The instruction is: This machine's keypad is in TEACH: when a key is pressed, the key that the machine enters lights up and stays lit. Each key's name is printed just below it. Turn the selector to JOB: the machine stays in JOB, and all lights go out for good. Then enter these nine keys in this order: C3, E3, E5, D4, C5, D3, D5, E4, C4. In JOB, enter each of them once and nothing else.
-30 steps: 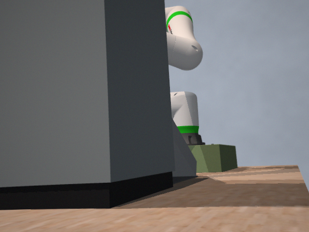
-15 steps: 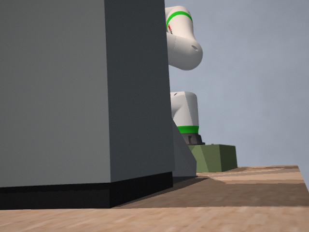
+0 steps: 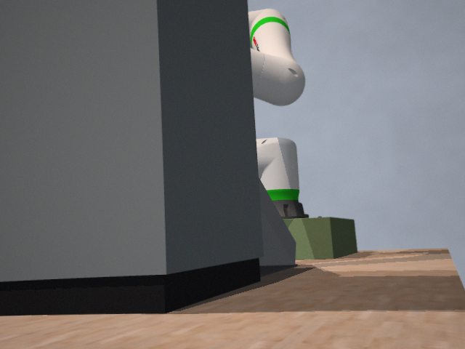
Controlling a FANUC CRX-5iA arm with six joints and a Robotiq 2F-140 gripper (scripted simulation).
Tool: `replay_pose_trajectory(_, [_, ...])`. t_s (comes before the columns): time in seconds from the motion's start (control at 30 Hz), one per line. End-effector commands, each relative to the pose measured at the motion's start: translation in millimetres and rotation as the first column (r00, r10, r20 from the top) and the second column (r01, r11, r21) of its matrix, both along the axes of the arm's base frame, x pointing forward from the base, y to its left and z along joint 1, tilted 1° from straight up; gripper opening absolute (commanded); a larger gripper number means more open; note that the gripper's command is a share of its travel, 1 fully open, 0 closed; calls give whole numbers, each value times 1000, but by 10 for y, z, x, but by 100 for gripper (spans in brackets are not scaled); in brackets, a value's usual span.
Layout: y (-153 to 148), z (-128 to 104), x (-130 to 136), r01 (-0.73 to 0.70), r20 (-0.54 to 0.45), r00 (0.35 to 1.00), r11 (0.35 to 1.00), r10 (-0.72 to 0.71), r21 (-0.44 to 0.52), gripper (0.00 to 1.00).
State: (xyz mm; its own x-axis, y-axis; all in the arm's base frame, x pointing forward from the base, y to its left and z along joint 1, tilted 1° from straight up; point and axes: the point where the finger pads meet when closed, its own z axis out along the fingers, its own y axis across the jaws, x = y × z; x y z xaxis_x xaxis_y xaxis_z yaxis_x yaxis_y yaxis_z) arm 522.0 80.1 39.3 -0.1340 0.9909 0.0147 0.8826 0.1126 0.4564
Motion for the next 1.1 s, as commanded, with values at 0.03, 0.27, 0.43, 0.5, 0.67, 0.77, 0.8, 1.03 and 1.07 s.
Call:
replay_pose_trajectory(0.03, [1,0,2,0,0,1000,1000,0,0,0])
replay_pose_trajectory(0.27, [0,12,-3,0,0,1000,1000,0,0,0])
replay_pose_trajectory(0.43, [-3,43,-19,0,0,1000,1000,0,0,0])
replay_pose_trajectory(0.5, [-4,55,-25,0,0,1000,1000,0,0,0])
replay_pose_trajectory(0.67, [-10,127,-62,0,0,1000,1000,0,0,0])
replay_pose_trajectory(0.77, [-14,178,-87,0,0,1000,1000,0,0,0])
replay_pose_trajectory(0.8, [-16,194,-96,0,0,1000,1000,0,0,0])
replay_pose_trajectory(1.03, [-22,269,-133,0,0,1000,1000,0,0,0])
replay_pose_trajectory(1.07, [-23,280,-139,0,0,1000,1000,0,0,0])
